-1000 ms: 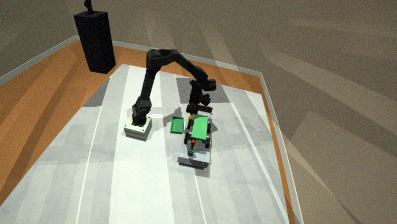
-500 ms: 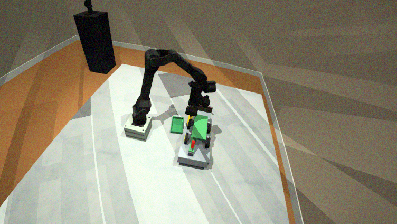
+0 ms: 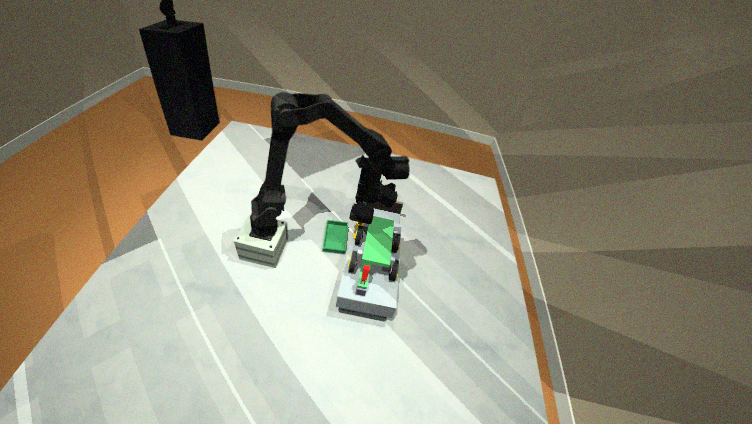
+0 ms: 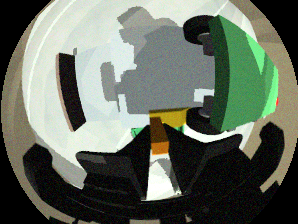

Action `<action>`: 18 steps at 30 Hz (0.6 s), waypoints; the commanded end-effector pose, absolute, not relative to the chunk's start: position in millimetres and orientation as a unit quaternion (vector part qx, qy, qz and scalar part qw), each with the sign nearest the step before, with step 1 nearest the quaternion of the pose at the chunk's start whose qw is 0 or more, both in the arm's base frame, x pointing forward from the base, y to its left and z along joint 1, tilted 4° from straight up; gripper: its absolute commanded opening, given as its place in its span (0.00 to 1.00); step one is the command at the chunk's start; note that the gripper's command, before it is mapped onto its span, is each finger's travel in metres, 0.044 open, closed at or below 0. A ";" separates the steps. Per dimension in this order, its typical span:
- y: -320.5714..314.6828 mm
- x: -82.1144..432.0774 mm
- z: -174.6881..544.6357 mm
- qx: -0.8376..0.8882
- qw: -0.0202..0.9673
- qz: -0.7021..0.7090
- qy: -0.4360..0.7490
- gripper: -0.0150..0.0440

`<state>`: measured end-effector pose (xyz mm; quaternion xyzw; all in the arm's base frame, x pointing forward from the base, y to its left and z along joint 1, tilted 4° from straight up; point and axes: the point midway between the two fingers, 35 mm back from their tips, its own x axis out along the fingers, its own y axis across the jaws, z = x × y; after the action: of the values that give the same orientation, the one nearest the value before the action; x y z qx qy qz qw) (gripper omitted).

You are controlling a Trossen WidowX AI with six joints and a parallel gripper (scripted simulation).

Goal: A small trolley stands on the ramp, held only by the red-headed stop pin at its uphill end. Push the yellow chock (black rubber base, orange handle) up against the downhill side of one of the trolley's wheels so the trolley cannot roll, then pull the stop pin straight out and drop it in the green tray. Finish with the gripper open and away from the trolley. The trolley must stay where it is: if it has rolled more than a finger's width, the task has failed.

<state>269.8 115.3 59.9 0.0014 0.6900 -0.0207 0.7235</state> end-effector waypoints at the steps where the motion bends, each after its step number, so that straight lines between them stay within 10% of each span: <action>1: 110.1 269.9 60.4 -0.001 0.725 -0.023 0.688 0.25; 10: 115.0 269.6 60.0 0.001 0.724 -0.020 0.690 0.25; 18: 115.0 269.6 60.0 0.001 0.724 -0.020 0.690 0.58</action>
<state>269.5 114.9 59.8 0.0005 0.6900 -0.0192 0.7236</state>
